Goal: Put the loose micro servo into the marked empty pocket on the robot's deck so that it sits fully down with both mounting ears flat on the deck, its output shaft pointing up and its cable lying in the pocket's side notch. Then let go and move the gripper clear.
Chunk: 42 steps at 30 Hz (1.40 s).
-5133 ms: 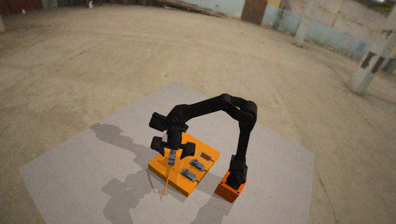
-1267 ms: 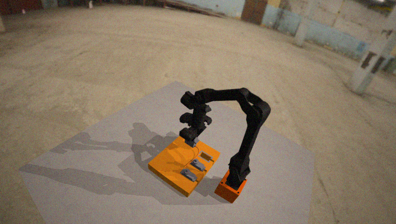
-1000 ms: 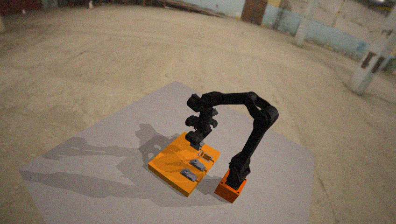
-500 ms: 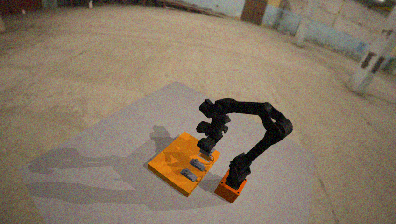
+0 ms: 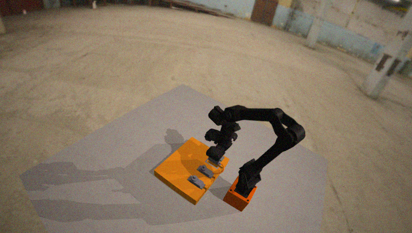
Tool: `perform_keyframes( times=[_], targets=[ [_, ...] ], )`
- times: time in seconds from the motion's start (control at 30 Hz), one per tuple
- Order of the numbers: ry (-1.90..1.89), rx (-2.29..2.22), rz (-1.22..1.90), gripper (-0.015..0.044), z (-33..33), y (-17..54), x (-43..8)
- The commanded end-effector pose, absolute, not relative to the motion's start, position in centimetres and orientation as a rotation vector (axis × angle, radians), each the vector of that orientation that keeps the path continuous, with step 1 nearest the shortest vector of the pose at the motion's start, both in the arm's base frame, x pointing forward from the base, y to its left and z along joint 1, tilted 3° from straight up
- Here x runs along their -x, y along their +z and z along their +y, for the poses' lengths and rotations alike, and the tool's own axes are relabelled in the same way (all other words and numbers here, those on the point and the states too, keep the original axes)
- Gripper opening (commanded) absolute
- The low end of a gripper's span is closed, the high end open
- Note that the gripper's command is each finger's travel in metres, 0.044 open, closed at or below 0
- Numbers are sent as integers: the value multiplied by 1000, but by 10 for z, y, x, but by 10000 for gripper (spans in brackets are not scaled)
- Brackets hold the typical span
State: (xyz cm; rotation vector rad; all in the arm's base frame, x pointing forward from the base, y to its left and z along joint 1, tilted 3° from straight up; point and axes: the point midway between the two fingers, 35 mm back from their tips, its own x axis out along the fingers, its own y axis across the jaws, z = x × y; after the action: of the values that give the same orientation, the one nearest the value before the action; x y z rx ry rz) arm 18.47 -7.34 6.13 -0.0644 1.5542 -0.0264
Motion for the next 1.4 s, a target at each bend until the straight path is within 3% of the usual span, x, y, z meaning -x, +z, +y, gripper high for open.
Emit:
perform_keyframes(
  times=[0.0, 1.37],
  targets=[
    [-20, 67, 1552, 0, -74, 55, -186],
    [-21, 67, 1552, 0, -75, 30, -186]
  ],
)
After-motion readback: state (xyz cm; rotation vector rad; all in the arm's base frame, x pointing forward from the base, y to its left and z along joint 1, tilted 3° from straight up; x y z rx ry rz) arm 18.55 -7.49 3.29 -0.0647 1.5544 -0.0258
